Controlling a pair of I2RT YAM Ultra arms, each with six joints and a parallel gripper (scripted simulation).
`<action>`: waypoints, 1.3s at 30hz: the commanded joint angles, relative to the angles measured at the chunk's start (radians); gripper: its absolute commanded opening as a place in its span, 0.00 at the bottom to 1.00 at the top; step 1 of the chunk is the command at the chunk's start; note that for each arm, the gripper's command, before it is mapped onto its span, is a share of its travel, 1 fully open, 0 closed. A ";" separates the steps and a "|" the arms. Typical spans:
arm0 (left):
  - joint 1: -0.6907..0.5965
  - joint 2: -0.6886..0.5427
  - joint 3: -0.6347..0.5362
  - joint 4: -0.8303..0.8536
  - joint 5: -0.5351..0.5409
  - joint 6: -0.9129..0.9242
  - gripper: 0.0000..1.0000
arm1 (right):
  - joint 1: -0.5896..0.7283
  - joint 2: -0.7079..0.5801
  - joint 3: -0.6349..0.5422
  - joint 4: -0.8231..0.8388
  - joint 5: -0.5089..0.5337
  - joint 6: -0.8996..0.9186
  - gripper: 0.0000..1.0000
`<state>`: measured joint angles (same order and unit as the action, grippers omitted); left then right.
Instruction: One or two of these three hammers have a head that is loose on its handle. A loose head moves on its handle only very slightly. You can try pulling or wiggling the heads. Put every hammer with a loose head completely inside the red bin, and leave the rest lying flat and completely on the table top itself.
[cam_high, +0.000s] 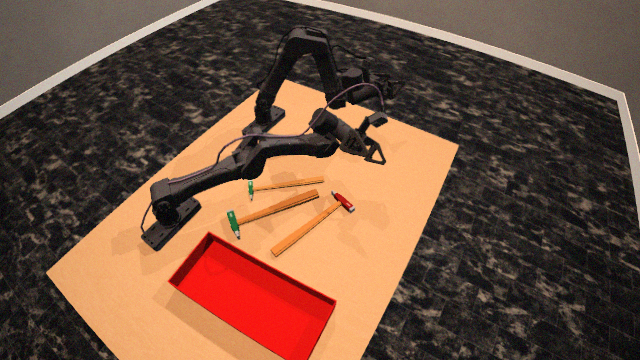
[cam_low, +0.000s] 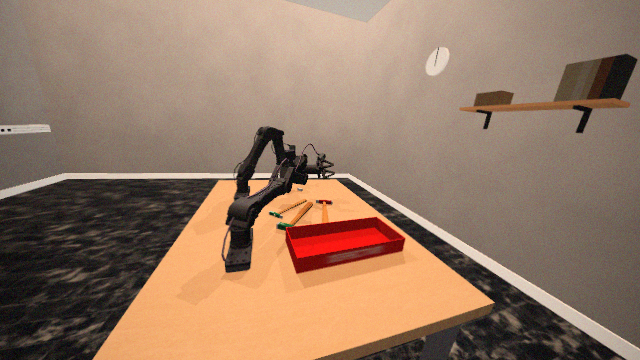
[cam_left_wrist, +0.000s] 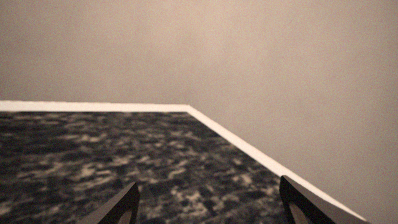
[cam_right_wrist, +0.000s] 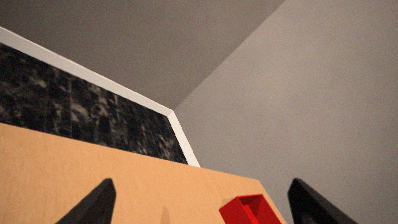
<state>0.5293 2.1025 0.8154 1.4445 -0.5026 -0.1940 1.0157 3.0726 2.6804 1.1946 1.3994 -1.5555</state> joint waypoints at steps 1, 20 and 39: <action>0.000 -0.012 0.007 -0.002 0.002 0.002 1.00 | 0.000 -0.011 0.008 0.002 -0.010 0.004 1.00; 0.000 -0.007 0.004 0.005 0.000 0.000 1.00 | -0.001 -0.015 -0.005 -0.034 -0.028 -0.017 0.77; 0.000 -0.007 0.004 0.005 0.000 0.000 1.00 | -0.060 -0.270 -0.243 -0.441 -0.306 -0.179 0.45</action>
<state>0.5293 2.1025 0.8154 1.4445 -0.5026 -0.1940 0.9668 2.8735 2.5011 0.8440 1.1526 -1.7363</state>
